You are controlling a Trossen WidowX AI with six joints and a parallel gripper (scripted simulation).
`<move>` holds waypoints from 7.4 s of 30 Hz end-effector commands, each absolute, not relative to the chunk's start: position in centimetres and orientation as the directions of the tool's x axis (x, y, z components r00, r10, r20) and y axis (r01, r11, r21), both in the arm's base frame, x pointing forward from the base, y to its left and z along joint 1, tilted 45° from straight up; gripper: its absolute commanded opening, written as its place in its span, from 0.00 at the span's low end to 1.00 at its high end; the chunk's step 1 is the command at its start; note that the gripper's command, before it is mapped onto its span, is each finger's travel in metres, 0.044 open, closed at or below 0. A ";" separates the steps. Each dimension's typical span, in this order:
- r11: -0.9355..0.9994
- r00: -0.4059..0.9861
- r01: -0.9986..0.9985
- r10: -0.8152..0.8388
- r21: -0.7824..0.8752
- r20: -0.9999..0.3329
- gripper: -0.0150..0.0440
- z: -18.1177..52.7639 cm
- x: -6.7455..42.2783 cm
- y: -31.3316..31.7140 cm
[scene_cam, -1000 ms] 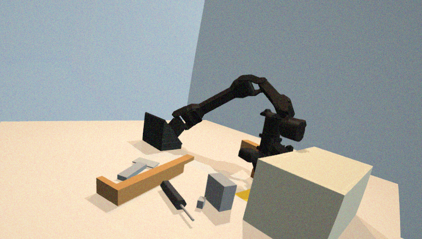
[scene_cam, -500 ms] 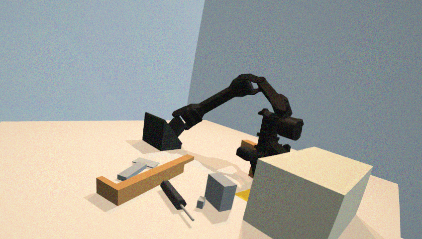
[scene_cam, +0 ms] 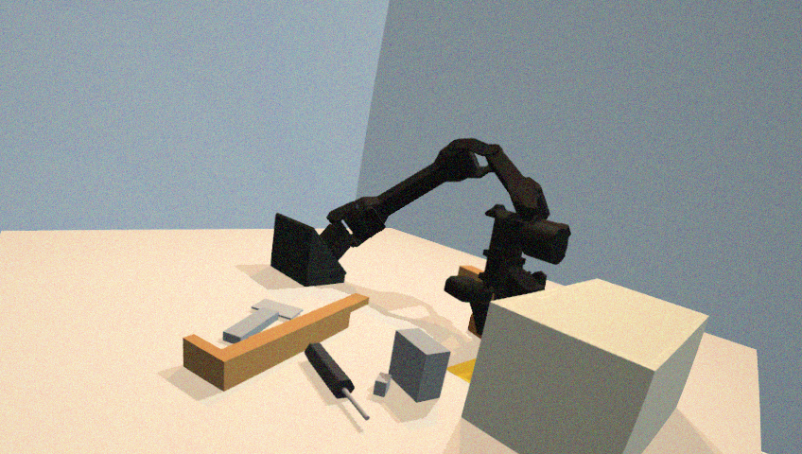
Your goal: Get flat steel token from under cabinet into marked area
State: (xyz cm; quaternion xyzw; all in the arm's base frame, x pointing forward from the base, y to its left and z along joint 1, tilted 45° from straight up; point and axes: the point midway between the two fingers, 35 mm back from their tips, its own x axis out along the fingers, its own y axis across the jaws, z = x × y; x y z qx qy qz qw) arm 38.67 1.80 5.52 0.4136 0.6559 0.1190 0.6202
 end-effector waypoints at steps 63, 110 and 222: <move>0.627 0.105 0.401 0.693 0.668 -0.714 0.25 7.1 32.1 4.7; 0.626 0.103 0.403 0.694 0.667 -0.713 0.25 8.5 27.1 6.9; 0.477 0.102 0.681 0.690 0.556 -0.717 0.25 3.4 26.6 1.0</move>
